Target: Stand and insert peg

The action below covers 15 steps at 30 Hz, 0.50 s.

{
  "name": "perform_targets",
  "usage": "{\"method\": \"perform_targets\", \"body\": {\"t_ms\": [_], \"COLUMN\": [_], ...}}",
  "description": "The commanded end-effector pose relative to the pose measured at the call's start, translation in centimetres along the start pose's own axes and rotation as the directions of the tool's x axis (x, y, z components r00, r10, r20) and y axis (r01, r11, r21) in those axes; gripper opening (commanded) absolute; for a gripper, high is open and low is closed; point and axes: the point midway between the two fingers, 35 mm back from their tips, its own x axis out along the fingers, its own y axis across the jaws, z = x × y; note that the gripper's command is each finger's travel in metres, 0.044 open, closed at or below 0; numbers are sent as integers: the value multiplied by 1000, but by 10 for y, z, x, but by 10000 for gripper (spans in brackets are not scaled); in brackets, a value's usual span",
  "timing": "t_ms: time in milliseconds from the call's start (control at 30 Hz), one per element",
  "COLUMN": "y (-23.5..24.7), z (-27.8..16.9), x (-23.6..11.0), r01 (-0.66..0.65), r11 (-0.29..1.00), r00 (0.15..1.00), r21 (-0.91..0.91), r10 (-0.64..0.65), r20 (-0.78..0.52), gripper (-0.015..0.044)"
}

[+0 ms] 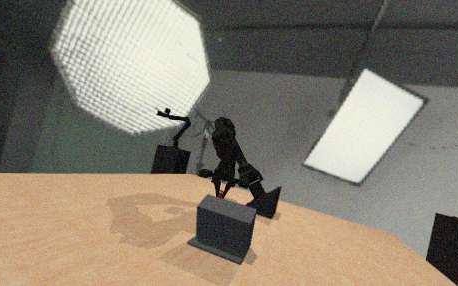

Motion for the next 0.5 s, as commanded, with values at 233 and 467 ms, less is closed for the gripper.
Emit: {"method": "perform_targets", "body": {"t_ms": [233, 467], "y": [1, 2], "z": [3, 4], "x": [-27, -53], "r01": [-5, -4], "r11": [1000, 1000], "r00": [1000, 1000], "r21": [1, -2], "r10": [5, 4], "r20": [3, 2], "gripper": [0, 0]}}
